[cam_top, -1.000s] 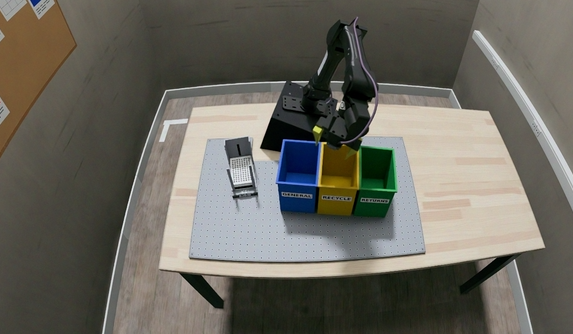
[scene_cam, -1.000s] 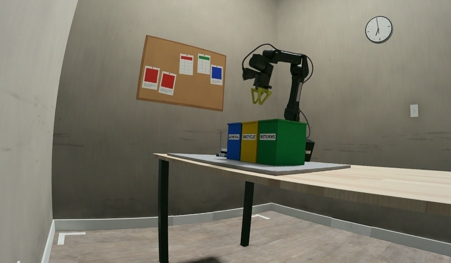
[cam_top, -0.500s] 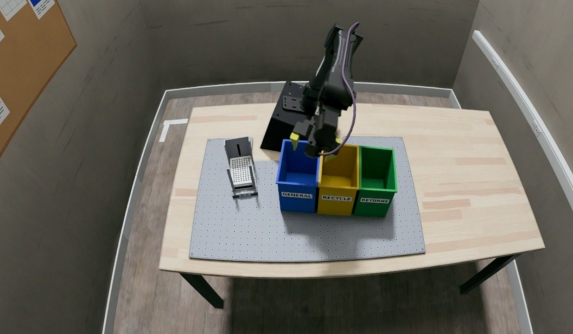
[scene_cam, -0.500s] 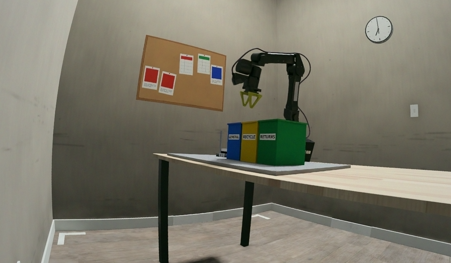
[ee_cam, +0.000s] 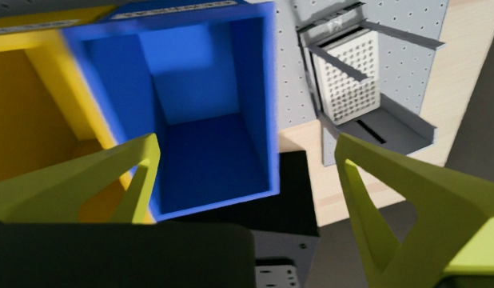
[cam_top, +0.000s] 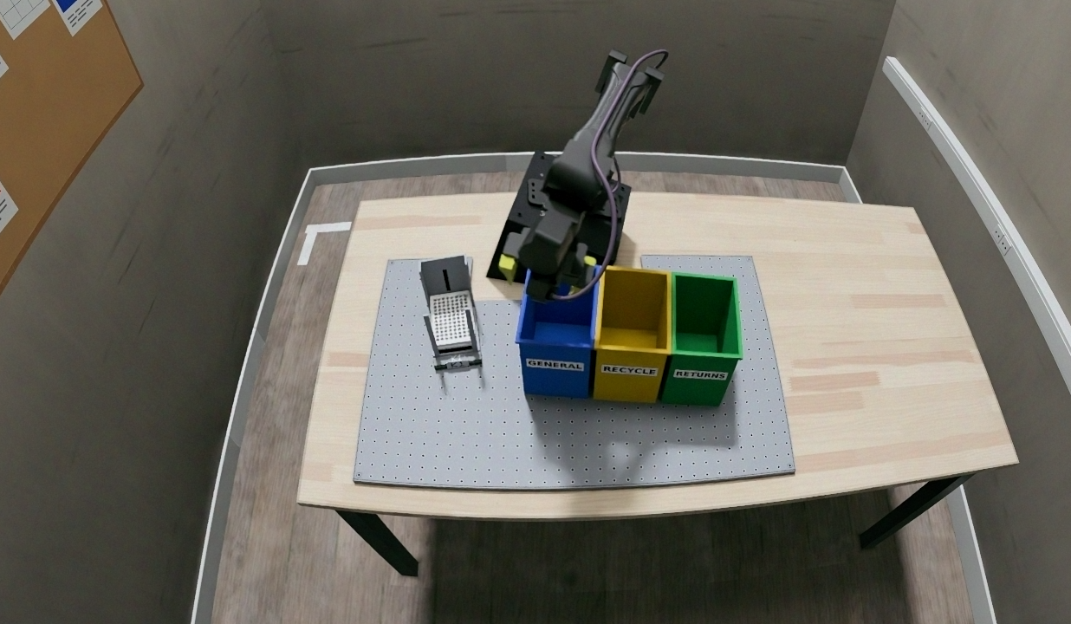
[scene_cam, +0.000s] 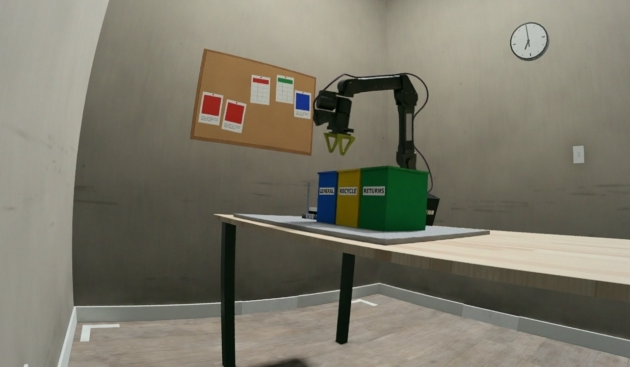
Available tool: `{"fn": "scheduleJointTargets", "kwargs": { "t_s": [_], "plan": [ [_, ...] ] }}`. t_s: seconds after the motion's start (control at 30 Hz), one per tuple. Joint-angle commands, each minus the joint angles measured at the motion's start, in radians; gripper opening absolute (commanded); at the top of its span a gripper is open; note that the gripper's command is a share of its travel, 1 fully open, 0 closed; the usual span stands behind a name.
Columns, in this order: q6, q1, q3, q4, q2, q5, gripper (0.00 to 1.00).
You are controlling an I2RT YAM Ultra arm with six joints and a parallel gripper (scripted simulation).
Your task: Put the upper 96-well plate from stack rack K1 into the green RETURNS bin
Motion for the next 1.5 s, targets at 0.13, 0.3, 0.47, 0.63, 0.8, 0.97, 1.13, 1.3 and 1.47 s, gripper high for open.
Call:
{"fn": "scheduleJointTargets", "kwargs": {
  "t_s": [0.13,0.3,0.47,0.63,0.8,0.97,1.13,1.3,1.47],
  "plan": [
    [-0.161,-0.086,0.037,0.028,0.037,-0.022,1.0],
    [-0.298,-0.163,0.045,0.001,0.081,-0.046,1.0],
    [-0.401,-0.233,0.044,0.024,0.114,-0.054,1.0],
    [-0.503,-0.303,0.044,0.044,0.148,-0.063,1.0],
    [-0.581,-0.348,0.049,0.036,0.174,-0.076,1.0],
    [-0.681,-0.418,0.047,0.053,0.207,-0.083,1.0],
    [-0.814,-0.494,0.052,0.035,0.248,-0.107,1.0],
    [-0.893,-0.54,0.058,0.03,0.274,-0.121,1.0],
    [-0.996,-0.61,0.055,0.046,0.307,-0.129,1.0]
  ]
}}
